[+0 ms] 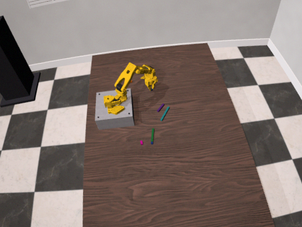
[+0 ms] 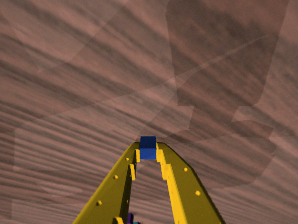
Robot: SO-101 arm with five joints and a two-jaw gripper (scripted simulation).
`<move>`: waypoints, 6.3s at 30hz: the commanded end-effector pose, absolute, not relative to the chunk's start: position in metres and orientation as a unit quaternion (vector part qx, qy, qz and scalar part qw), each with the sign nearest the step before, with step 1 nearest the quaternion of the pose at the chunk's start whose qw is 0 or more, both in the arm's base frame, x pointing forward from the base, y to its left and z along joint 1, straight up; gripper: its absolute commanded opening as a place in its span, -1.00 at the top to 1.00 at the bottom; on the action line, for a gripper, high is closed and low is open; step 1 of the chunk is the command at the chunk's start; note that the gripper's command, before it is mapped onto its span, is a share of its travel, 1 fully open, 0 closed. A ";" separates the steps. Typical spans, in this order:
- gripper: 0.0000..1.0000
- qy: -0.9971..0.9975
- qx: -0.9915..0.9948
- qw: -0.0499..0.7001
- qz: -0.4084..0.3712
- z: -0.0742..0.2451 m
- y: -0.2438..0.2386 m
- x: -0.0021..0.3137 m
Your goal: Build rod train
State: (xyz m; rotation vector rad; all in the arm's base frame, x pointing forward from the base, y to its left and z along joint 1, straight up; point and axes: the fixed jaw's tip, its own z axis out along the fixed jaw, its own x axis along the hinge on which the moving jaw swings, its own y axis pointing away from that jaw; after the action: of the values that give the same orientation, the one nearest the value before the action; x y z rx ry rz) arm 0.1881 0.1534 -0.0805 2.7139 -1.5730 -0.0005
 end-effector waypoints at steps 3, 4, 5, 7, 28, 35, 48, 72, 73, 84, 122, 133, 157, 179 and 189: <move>1.00 -0.501 0.866 0.004 -0.002 -0.085 0.155 0.186; 1.00 -0.501 0.866 0.004 -0.002 -0.085 0.155 0.186; 1.00 -0.501 0.866 0.004 -0.002 -0.085 0.155 0.186; 1.00 -0.501 0.866 0.004 -0.002 -0.085 0.155 0.186; 1.00 -0.501 0.866 0.004 -0.002 -0.080 0.155 0.186; 1.00 -0.501 0.866 0.004 -0.002 -0.071 0.156 0.188; 1.00 -0.501 0.866 0.004 -0.002 -0.049 0.157 0.190; 1.00 -0.540 0.842 0.004 -0.002 -0.049 0.122 0.208; 1.00 -0.546 0.838 0.004 -0.002 -0.049 0.117 0.210; 1.00 -0.618 0.786 0.004 -0.003 -0.051 0.045 0.224; 1.00 -0.784 0.620 0.001 -0.005 -0.054 -0.112 0.155; 1.00 -0.785 0.619 -0.002 0.006 -0.049 -0.115 0.154; 1.00 -0.785 0.619 -0.002 0.006 -0.060 -0.116 0.154; 1.00 -0.785 0.619 0.002 -0.006 -0.074 -0.114 0.152; 1.00 -0.785 0.619 0.002 -0.006 -0.074 -0.114 0.152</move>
State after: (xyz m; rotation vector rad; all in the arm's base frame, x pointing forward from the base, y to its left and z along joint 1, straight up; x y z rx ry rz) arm 0.1525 -0.1125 -0.0716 1.9435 -2.4628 -0.0151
